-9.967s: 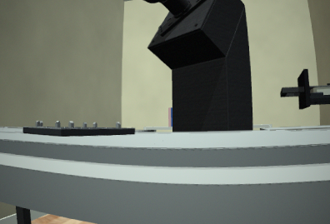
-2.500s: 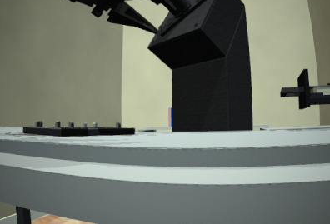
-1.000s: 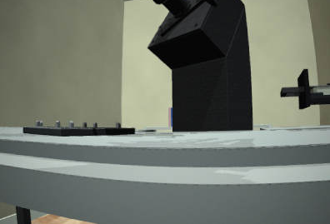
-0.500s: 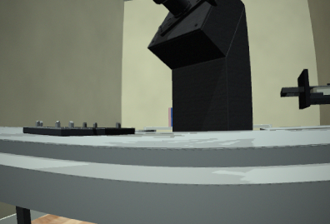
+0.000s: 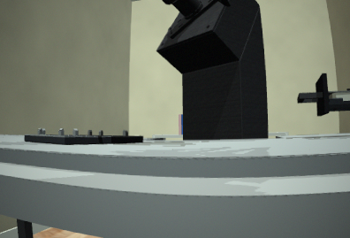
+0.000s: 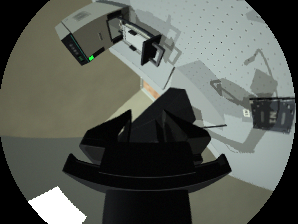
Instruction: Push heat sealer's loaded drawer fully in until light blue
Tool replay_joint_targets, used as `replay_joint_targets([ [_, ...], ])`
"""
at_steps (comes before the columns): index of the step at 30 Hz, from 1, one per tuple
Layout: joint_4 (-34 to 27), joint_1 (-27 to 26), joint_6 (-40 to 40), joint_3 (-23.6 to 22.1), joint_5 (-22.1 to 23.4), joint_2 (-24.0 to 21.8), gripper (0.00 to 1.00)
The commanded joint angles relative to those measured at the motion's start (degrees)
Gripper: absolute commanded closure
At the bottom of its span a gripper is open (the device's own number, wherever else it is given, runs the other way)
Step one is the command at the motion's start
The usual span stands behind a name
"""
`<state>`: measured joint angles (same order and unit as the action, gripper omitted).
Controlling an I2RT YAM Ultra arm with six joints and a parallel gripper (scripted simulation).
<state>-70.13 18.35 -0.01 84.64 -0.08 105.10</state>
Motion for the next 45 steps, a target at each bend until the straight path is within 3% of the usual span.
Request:
replay_joint_targets([
  [1,0.65,1.43,-0.03,1.56,0.43,-1.18,0.55],
  [9,0.65,1.43,-0.03,1.56,0.43,-1.18,0.55],
  [10,2.95,2.02,1.72,-2.64,-1.44,-2.23,0.55],
  [14,11.11,4.36,6.66,-9.63,-5.91,-4.8,0.55],
  [21,13.68,4.74,7.07,-10.2,-6.6,-4.15,0.55],
  [26,23.54,8.01,13.21,-19.19,-13.09,-6.28,0.55],
  [28,25.67,8.26,13.38,-20.69,-13.63,-3.8,0.55],
  [34,26.17,8.42,13.6,-18.63,-13.88,-6.15,0.55],
  [35,28.41,9.14,14.81,-22.3,-15.46,-5.16,0.55],
  [39,35.94,11.96,19.5,-27.5,-21.36,-3.43,0.55],
  [43,38.58,12.25,19.8,-28.5,-22.0,-2.07,0.55],
  [45,38.52,12.33,19.95,-26.31,-22.03,-4.55,0.55],
])
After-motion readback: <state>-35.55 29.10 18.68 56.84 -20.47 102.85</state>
